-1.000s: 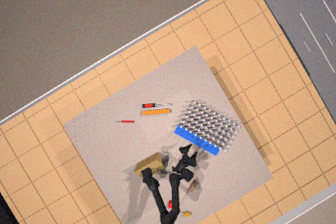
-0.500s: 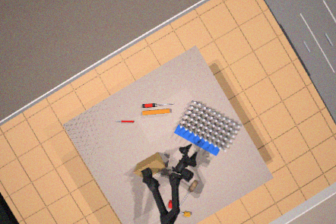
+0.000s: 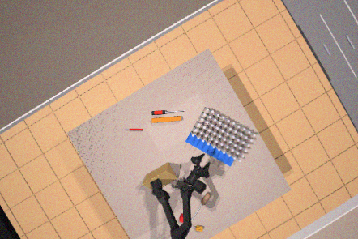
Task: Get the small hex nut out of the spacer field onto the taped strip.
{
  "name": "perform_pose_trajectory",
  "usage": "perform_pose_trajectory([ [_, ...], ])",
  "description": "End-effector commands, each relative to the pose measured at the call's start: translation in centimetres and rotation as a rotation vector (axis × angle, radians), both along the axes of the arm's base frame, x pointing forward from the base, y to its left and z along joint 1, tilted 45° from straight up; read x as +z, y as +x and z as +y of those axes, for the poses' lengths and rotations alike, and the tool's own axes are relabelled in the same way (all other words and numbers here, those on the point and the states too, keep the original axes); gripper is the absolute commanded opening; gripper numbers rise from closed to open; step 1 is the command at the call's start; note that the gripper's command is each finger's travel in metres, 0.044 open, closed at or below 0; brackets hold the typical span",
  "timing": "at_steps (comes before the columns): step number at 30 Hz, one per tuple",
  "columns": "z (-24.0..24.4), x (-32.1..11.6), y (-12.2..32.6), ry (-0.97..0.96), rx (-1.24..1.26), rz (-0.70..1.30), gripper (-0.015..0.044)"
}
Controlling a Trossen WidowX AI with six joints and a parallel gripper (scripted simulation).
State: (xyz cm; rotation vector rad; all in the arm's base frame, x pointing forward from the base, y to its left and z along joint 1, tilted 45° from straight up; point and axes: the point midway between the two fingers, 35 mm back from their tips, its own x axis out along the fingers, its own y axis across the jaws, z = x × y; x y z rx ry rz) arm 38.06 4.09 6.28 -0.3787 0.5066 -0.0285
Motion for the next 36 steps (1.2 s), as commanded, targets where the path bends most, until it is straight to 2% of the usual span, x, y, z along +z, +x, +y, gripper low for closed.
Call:
perform_pose_trajectory([
  [1,-0.9,0.3,0.3,0.048,-0.064,0.003,0.0440],
  [9,-12.3,5.1,1.0,0.569,-0.796,-0.065,0.0440],
  [15,-17.8,8.4,-1.3,0.809,-1.188,-0.204,0.0440],
  [23,-23.3,13.2,-6.5,1.052,-1.637,-0.481,0.0440],
  [30,-26.5,17.7,-12.8,1.222,-1.992,-0.848,0.0440],
  [32,-26.9,18.4,-13.8,1.244,-2.040,-0.915,0.0440],
  [36,-26.9,18.4,-13.9,1.245,-2.042,-0.917,0.0440],
])
